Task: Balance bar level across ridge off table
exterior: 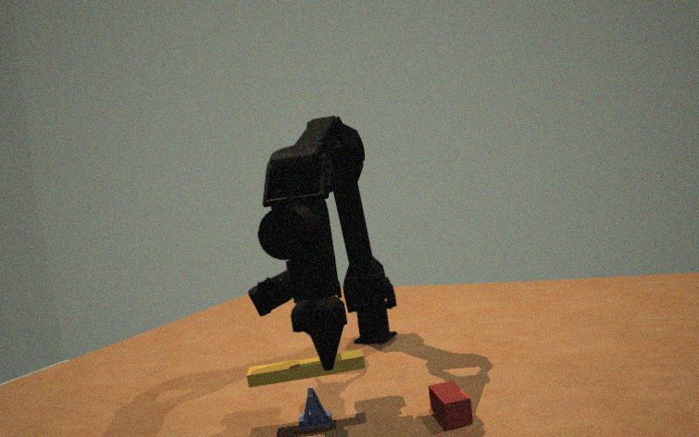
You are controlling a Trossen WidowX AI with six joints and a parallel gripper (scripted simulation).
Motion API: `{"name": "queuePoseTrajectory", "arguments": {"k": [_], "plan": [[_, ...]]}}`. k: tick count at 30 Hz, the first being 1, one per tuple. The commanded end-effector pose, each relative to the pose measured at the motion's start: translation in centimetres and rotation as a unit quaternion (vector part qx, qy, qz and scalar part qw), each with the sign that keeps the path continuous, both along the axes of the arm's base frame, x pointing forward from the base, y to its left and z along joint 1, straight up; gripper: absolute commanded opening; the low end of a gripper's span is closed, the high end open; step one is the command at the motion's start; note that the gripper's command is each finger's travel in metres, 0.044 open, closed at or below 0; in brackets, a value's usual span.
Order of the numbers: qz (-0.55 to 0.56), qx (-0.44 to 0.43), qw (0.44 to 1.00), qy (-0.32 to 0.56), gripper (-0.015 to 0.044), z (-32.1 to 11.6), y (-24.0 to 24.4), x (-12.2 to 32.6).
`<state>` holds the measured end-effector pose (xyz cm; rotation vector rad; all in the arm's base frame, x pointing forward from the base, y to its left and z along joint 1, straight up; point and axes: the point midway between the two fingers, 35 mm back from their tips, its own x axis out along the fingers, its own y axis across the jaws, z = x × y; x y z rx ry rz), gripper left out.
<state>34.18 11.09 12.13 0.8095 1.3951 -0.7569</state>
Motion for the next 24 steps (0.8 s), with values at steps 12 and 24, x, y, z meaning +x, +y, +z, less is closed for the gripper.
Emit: {"name": "queuePoseTrajectory", "arguments": {"k": [12,24], "plan": [[-0.002,-0.002,1.000,0.003,0.0000,-1.69,-0.07,-0.09],[-0.002,-0.002,1.000,0.003,0.0000,-1.63,-0.08,-0.10]]}}
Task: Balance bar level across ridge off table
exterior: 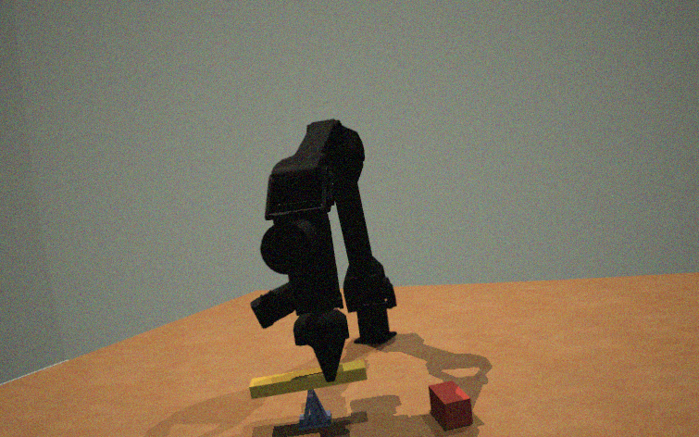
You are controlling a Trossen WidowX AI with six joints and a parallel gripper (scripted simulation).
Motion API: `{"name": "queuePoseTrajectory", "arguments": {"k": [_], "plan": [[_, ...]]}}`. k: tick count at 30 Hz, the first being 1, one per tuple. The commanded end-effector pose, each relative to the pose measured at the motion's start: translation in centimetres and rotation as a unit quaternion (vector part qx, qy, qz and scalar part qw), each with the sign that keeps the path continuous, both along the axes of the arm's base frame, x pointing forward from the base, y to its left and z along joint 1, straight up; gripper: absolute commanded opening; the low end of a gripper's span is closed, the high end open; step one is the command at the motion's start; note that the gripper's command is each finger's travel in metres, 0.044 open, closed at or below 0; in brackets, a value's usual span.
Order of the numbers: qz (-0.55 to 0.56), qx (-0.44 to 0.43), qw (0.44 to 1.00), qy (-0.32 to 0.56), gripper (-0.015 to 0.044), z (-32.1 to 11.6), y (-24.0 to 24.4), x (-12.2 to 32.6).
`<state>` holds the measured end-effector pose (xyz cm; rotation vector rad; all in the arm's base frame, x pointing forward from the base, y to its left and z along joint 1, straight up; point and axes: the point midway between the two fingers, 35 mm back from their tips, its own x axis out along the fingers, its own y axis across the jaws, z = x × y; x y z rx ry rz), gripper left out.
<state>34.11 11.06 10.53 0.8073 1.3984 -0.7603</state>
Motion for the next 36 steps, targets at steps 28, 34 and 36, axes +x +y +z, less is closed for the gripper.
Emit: {"name": "queuePoseTrajectory", "arguments": {"k": [28,34,36], "plan": [[-0.002,-0.001,1.000,0.000,0.0000,-0.27,-0.05,-0.01],[-0.002,-0.001,1.000,0.000,0.0000,-0.31,-0.06,-0.01],[-0.002,-0.001,1.000,0.000,0.0000,-0.34,-0.06,-0.01]]}}
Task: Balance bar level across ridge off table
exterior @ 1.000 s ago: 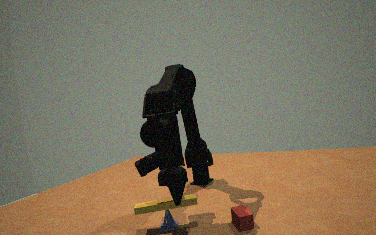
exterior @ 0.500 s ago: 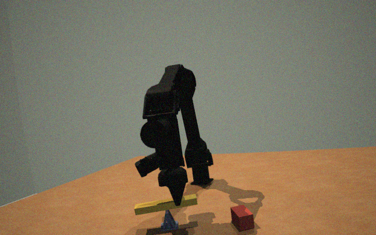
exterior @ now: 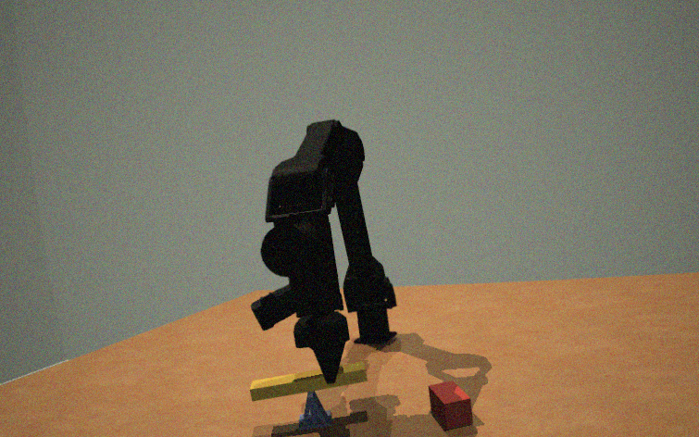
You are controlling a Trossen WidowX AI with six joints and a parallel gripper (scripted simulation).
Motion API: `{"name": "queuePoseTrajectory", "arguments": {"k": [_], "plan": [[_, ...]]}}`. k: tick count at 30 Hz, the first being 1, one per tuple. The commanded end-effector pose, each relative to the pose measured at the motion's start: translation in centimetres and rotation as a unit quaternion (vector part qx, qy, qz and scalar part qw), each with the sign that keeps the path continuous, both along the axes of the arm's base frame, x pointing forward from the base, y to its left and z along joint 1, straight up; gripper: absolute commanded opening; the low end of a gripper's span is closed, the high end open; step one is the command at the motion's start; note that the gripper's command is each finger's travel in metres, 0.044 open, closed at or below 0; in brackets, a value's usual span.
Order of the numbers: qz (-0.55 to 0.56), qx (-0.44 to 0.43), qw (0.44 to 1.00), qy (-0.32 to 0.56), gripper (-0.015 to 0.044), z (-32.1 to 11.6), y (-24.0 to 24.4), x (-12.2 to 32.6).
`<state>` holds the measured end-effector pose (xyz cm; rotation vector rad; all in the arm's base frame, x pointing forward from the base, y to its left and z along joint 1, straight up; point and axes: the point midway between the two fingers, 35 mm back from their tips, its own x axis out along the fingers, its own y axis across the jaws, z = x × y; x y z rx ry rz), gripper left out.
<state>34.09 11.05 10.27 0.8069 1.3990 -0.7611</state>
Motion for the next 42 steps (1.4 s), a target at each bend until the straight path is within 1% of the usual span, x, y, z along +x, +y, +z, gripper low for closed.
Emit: {"name": "queuePoseTrajectory", "arguments": {"k": [1,42], "plan": [[-0.002,-0.001,1.000,0.000,0.0000,-0.08,-0.04,0.01],[-0.002,-0.001,1.000,0.000,0.0000,-0.42,-0.05,0.02]]}}
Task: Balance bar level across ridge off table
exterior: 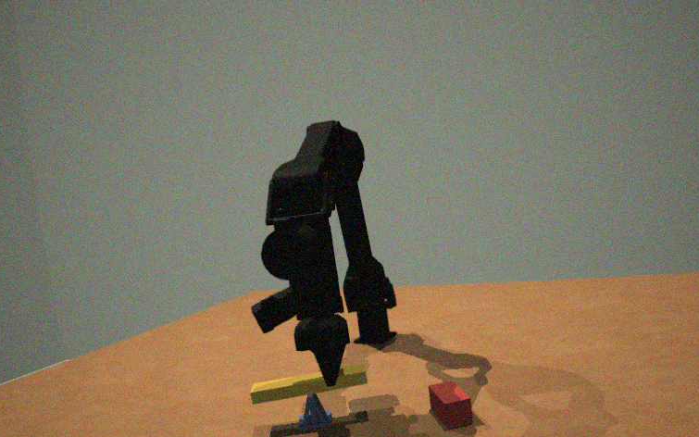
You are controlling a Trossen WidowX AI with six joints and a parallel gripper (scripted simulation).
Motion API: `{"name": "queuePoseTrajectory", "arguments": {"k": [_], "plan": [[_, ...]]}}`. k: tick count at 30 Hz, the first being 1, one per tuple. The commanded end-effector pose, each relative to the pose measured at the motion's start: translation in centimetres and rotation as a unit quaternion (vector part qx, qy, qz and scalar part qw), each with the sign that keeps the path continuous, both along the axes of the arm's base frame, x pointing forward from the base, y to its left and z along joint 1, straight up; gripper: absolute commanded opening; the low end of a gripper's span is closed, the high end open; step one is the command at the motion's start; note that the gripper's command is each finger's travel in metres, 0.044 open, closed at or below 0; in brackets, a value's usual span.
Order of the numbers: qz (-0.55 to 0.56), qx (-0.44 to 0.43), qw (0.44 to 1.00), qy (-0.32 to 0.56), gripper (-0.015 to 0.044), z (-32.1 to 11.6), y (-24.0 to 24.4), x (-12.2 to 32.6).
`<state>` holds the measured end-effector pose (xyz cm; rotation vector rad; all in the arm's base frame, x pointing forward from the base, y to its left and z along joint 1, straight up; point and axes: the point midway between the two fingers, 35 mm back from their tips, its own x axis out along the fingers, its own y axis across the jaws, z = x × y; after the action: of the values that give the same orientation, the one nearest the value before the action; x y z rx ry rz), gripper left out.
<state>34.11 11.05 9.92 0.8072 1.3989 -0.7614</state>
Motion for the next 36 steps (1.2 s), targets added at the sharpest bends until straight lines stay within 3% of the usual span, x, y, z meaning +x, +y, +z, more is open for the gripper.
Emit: {"name": "queuePoseTrajectory", "arguments": {"k": [1,36], "plan": [[-0.001,-0.001,1.000,0.000,0.0000,-0.08,-0.04,0.01],[-0.001,-0.001,1.000,0.000,0.0000,-0.37,-0.05,-0.02]]}}
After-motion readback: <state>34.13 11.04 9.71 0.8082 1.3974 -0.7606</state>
